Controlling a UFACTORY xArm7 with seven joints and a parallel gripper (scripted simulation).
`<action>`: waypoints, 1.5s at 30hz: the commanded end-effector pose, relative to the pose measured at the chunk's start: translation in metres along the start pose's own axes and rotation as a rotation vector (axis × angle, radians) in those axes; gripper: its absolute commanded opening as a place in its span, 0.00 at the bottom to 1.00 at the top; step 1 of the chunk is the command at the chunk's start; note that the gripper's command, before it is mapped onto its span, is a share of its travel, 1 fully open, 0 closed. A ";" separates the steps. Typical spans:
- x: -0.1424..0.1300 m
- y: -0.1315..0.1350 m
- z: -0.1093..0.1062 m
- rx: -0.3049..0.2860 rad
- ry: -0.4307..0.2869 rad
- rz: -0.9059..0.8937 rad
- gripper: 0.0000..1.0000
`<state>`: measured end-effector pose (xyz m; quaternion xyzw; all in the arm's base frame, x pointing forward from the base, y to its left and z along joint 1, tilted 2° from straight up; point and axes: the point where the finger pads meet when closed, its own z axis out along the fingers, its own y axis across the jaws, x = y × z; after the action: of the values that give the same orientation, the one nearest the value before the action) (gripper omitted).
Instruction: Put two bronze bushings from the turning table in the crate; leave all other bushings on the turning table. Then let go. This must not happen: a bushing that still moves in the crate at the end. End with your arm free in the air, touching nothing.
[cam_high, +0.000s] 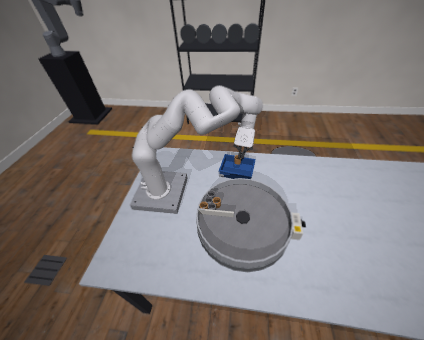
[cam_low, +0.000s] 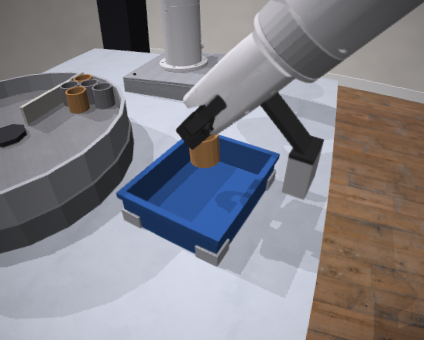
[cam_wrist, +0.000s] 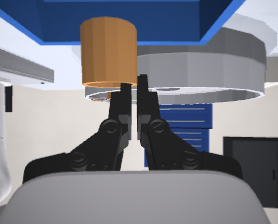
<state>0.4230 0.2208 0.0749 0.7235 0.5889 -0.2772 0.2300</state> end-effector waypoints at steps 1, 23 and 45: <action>0.010 0.001 0.009 -0.003 0.004 0.003 0.00; 0.013 0.001 0.012 -0.003 0.004 0.003 0.00; 0.031 0.002 0.034 -0.003 0.004 0.003 0.00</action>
<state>0.4237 0.2195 0.0321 0.7237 0.5888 -0.2769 0.2302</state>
